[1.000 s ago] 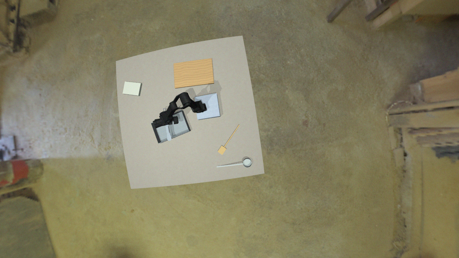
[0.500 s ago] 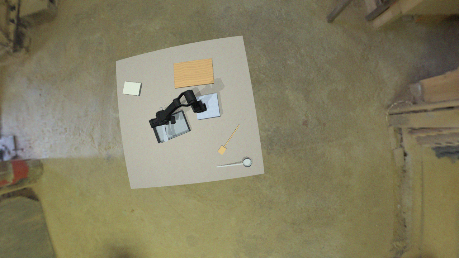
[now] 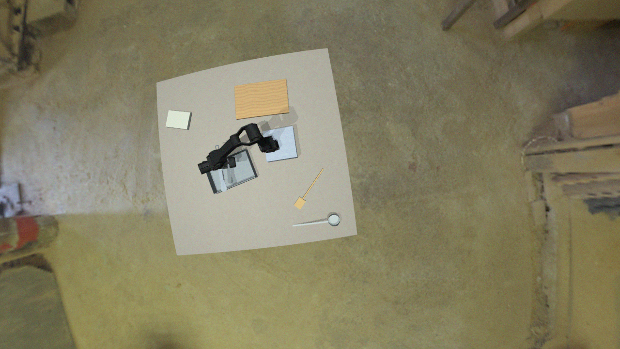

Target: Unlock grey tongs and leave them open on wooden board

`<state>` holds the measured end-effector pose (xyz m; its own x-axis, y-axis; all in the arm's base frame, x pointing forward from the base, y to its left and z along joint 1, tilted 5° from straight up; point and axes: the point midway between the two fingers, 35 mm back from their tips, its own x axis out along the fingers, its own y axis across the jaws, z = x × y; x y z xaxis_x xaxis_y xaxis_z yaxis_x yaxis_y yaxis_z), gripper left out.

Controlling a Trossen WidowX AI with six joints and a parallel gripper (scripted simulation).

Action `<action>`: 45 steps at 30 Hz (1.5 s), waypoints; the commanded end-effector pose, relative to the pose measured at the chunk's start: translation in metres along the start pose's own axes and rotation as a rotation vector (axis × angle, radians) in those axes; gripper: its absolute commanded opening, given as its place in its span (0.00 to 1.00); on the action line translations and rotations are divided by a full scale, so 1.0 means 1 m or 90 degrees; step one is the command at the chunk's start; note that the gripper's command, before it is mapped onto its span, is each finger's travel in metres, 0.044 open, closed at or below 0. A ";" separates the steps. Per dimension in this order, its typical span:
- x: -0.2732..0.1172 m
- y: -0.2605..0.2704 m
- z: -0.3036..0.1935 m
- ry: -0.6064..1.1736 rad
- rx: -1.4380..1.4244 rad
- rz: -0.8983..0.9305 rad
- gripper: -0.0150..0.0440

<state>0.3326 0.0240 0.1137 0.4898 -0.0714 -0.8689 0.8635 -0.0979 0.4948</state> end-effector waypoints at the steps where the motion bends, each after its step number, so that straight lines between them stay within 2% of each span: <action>1: 0.000 0.004 -0.001 0.003 0.000 -0.034 0.00; 24: 0.000 0.004 -0.001 0.005 0.004 -0.251 0.00; 36: 0.001 0.001 0.002 0.002 0.003 -0.258 0.00; 45: 0.000 0.008 0.045 0.007 -0.038 -0.258 0.00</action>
<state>0.3335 -0.0056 0.1141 0.1012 -0.0291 -0.9944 0.9915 -0.0790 0.1032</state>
